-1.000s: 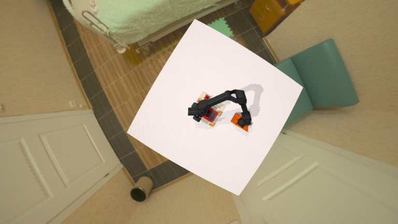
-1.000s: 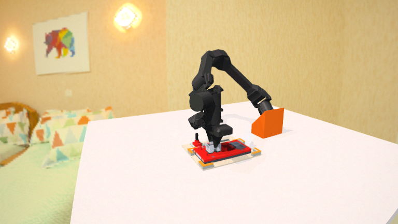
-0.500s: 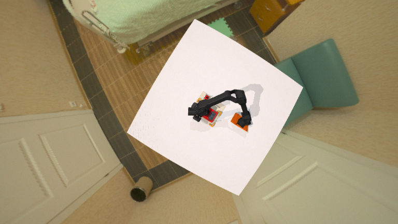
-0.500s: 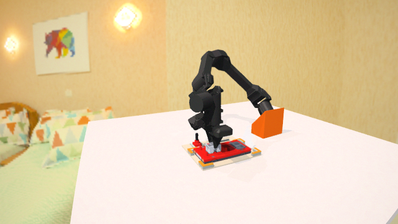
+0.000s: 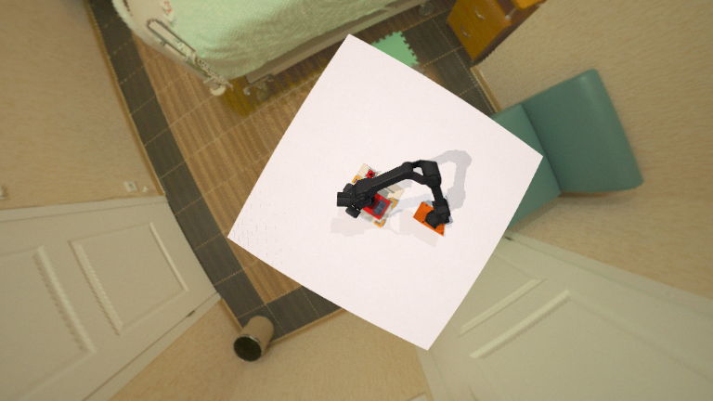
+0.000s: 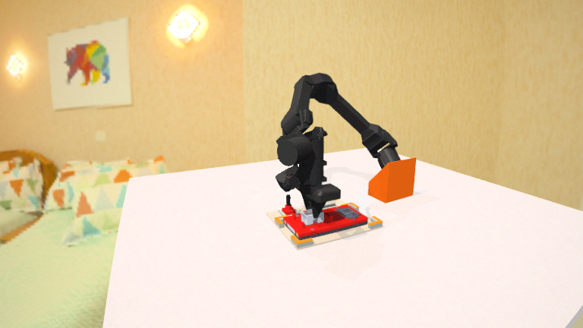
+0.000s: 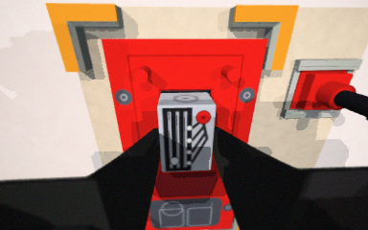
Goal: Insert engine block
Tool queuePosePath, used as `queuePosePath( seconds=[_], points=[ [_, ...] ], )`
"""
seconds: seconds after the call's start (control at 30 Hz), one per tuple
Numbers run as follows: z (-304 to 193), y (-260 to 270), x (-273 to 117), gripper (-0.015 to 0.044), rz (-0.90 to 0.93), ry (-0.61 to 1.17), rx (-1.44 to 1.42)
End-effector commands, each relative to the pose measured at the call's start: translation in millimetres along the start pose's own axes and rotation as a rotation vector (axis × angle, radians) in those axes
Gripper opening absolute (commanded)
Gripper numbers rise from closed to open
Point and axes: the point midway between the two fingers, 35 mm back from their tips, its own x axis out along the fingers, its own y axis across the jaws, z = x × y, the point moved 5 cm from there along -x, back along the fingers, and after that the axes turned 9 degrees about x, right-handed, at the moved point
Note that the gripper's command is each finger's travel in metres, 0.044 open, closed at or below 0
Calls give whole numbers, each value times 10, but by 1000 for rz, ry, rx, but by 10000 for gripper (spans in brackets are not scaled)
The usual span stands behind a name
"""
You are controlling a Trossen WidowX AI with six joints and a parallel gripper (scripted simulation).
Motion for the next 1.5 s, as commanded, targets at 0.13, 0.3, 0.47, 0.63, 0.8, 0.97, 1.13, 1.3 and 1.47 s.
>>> queuePosePath(
  seconds=[0.13,0.3,0.47,0.63,0.8,0.97,1.13,1.3,1.47],
  points=[
    [0,0,7,186,0,0,0],
    [0,0,7,317,0,0,0],
    [0,0,7,440,0,0,0],
    [0,0,7,440,0,0,0],
    [0,0,7,440,0,0,0],
    [-5,-17,-129,440,-3,-3,-4],
    [-5,-17,-129,414,-3,-3,-4],
    [-5,-17,-129,282,-3,-3,-4],
    [-5,-17,-129,151,-3,-3,-4]
  ],
)
